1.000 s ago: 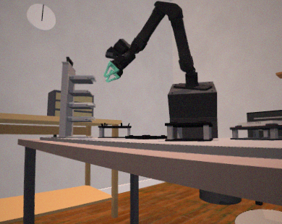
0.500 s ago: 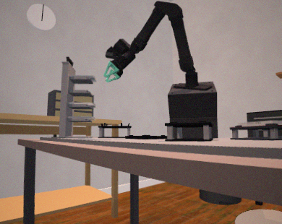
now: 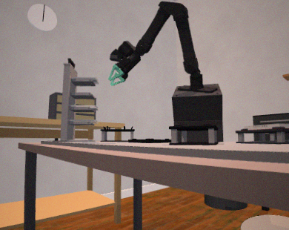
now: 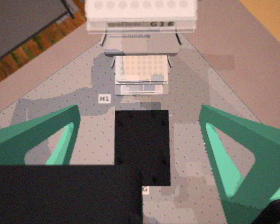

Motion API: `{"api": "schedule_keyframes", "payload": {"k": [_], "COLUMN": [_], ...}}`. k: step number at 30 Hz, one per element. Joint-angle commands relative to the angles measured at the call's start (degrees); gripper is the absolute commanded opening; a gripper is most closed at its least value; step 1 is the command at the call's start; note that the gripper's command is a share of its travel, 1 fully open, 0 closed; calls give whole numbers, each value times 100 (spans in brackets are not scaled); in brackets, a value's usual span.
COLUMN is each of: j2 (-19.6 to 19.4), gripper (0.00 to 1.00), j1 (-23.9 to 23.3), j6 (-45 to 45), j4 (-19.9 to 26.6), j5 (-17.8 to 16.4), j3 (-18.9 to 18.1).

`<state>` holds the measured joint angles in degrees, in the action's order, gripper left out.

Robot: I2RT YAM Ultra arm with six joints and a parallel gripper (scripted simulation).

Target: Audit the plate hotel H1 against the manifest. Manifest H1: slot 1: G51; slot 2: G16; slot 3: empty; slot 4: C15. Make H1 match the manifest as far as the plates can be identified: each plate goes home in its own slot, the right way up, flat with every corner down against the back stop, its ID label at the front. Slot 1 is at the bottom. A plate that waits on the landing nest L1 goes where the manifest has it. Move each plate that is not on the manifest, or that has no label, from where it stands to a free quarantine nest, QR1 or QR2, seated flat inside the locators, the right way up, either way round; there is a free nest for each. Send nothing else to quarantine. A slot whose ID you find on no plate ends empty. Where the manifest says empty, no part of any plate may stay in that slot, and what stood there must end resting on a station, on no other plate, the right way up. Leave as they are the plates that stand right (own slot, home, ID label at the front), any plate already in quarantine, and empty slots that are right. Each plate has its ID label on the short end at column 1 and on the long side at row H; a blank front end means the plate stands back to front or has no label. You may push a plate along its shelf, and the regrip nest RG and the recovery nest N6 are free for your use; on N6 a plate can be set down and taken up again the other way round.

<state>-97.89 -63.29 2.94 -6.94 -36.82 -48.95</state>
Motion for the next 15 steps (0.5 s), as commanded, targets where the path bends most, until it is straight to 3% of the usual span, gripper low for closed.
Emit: {"api": "schedule_keyframes", "payload": {"k": [1, 15], "j2": [172, 411], "gripper": [100, 100], "j1": [-112, -226], "j6": [-44, -140], "j4": [-93, -111], "j5": [-40, -127], "j3": [37, 355]}}
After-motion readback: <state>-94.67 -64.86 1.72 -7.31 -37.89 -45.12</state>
